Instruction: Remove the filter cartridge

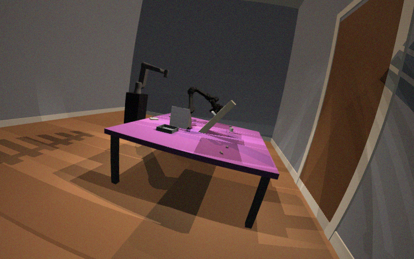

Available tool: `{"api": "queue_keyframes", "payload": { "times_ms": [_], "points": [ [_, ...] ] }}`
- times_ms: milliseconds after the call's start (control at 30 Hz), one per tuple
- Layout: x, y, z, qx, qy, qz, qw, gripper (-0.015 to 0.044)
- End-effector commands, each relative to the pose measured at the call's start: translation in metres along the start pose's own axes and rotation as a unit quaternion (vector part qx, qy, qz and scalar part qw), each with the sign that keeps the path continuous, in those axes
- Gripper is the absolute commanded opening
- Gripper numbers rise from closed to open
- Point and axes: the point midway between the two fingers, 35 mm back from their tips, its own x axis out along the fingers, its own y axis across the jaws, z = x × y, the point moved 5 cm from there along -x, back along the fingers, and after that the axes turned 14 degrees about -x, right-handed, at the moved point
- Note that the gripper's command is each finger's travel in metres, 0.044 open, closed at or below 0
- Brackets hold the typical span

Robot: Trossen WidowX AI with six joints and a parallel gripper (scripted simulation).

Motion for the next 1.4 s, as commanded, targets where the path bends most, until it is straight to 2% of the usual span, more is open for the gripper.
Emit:
{"api": "queue_keyframes", "payload": {
  "times_ms": [0,300,667,800,1033,1367],
  "points": [
    [0.000,-0.036,-0.024,0.032,0.025,-0.027,0.999,0.0112],
    [-0.029,-0.119,-0.088,0.130,0.063,-0.098,0.985,0.0112],
    [-0.119,-0.195,-0.187,0.286,0.060,-0.201,0.935,0.0112],
    [-0.141,-0.204,-0.215,0.333,0.042,-0.216,0.917,0.0112],
    [-0.190,-0.203,-0.309,0.427,-0.018,-0.194,0.883,0.0112],
    [-0.195,-0.201,-0.316,0.435,-0.029,-0.194,0.879,0.0112]
  ]
}}
